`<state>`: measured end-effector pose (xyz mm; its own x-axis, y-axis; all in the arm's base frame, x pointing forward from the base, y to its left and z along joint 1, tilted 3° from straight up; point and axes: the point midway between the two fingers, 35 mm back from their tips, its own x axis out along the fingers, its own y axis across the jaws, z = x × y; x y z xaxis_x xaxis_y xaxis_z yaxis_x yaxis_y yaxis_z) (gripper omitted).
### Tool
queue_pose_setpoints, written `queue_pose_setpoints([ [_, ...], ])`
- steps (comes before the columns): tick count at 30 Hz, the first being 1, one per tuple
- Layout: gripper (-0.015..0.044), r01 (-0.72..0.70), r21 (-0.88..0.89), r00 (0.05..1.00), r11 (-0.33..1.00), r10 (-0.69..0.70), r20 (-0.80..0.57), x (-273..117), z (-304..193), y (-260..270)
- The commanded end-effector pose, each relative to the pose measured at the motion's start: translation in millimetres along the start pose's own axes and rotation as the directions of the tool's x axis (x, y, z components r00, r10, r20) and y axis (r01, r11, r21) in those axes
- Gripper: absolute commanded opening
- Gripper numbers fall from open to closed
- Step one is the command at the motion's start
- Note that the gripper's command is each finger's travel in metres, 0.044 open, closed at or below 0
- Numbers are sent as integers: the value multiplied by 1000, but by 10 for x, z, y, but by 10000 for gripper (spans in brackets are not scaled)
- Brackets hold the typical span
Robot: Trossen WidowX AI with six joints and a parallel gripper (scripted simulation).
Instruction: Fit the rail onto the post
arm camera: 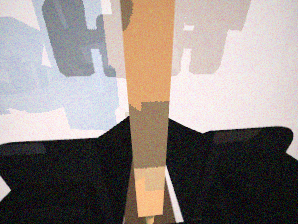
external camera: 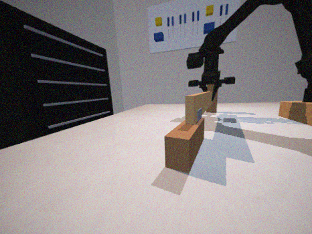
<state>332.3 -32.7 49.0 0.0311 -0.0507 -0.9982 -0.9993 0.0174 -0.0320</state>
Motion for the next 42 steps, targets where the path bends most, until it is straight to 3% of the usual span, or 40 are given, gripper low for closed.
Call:
queue_pose_setpoints([
  [1,0,2,-3,1000,1000,-2,-4,-16,-30,-5],
  [42,0,2,-3,1000,1000,-2,-5,-50,-152,-24],
])
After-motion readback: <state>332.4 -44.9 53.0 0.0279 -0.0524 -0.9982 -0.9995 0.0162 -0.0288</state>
